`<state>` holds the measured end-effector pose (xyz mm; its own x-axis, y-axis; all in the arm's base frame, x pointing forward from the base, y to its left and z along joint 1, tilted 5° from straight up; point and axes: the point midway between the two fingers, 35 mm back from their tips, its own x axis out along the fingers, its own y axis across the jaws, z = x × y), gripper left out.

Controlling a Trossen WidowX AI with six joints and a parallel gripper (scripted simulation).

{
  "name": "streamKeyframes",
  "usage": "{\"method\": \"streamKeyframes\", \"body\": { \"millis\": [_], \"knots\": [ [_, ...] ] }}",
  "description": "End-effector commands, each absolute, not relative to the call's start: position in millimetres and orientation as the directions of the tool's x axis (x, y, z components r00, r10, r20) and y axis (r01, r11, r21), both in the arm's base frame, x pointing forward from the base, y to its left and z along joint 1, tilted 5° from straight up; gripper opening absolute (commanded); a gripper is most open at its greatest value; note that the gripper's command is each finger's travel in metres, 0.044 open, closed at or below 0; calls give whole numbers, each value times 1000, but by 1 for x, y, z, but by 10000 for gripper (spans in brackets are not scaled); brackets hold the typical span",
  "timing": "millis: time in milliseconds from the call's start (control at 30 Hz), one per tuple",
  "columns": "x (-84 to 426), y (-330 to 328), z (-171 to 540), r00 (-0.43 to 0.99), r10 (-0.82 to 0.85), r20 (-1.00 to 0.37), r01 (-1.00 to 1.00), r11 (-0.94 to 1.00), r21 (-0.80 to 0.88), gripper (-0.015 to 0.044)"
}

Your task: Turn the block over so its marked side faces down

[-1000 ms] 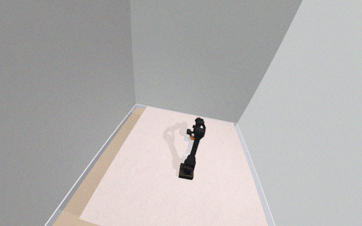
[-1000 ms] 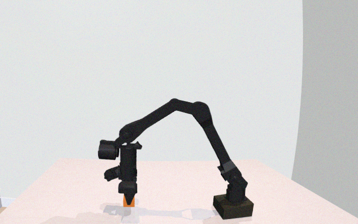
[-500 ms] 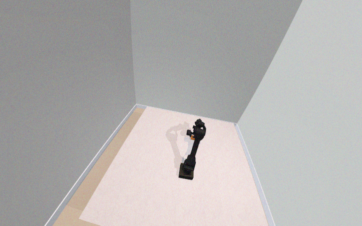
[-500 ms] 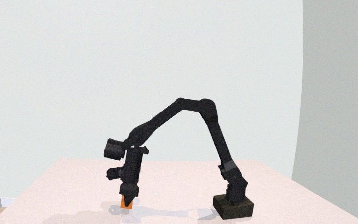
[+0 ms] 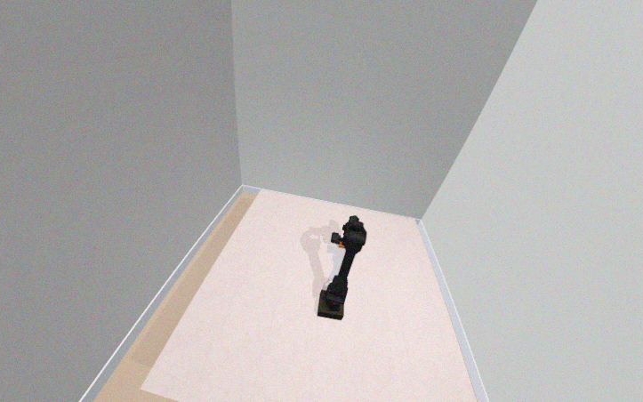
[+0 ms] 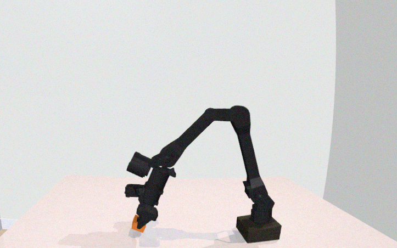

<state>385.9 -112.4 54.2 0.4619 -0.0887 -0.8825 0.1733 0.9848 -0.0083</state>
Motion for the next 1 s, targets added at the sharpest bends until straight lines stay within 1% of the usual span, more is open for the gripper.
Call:
{"method": "streamKeyframes", "body": {
  "millis": [0, 300, 567, 967],
  "knots": [
    [385, -112, 59, 526, -98, -845, 168, 986, -9, 0],
    [378, -110, 61, 629, -116, -769, 165, 986, -13, 0],
    [379, -110, 60, 644, -118, -756, 165, 986, -13, 0],
    [395, -116, 38, 764, -139, -630, 171, 985, -10, 0]
  ]
}}
